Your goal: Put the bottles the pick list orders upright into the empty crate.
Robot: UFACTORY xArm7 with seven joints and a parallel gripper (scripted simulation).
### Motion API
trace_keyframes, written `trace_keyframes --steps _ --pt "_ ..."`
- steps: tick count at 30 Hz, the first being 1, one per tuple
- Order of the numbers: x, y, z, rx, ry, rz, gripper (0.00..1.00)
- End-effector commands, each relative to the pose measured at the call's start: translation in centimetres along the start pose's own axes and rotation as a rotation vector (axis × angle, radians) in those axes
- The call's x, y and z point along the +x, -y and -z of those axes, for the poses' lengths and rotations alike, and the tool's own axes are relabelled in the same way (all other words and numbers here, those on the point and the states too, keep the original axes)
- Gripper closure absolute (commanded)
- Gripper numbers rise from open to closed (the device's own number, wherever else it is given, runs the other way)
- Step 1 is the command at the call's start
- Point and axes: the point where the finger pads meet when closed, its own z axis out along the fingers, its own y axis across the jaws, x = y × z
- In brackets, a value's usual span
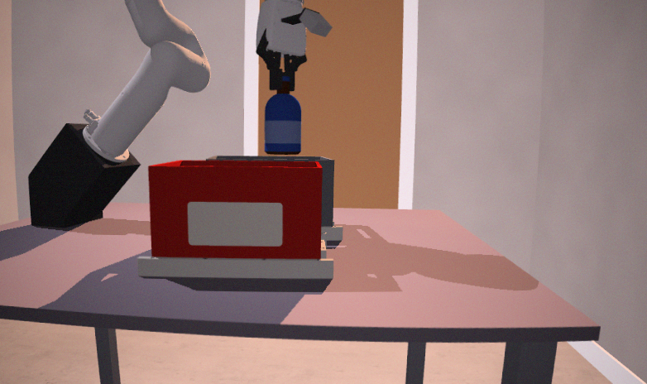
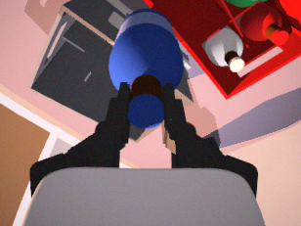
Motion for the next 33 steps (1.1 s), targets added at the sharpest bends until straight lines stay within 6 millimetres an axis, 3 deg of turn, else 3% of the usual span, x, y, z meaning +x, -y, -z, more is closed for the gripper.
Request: trace_keyframes --steps 1,33 --pt "-0.7 0.4 0.2 0.002 -0.005 0.000 1.00" --pt "-5.7 3.0 0.2 0.002 -0.004 0.000 1.00"
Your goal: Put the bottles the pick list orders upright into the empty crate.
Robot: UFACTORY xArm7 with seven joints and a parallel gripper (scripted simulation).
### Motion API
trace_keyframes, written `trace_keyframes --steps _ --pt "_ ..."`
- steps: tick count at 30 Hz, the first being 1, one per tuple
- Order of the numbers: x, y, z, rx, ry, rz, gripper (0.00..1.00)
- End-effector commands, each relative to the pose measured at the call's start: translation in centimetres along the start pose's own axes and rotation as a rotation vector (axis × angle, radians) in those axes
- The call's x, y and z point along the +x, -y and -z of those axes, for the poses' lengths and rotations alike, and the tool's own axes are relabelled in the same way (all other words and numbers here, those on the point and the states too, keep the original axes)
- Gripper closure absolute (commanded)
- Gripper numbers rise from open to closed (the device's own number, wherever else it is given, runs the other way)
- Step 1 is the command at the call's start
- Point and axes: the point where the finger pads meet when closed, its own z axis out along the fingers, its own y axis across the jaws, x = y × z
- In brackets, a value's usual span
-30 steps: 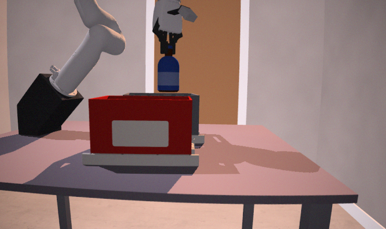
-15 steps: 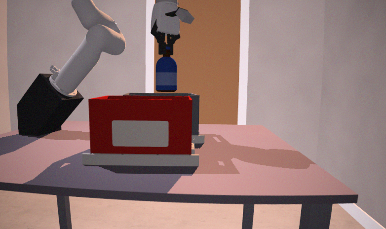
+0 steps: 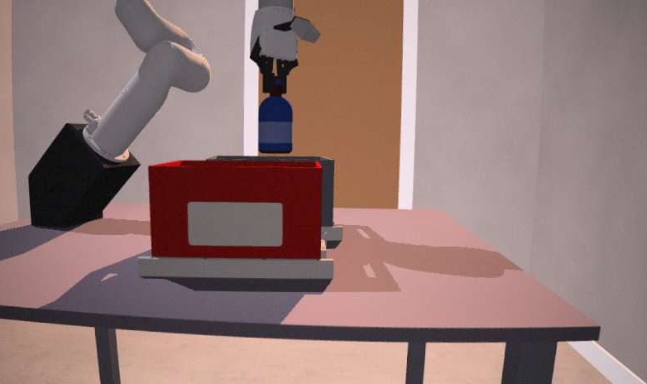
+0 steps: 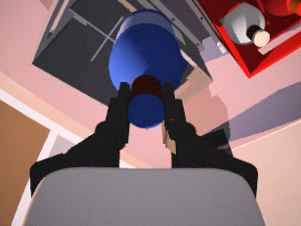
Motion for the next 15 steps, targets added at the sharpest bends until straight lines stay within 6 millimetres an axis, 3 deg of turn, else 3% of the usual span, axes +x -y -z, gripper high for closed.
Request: trace_keyframes --steps 1,15 --pt "-0.6 0.4 0.2 0.002 -0.004 0.000 1.00" --pt "-2.8 1.5 0.2 0.002 -0.004 0.000 1.00"
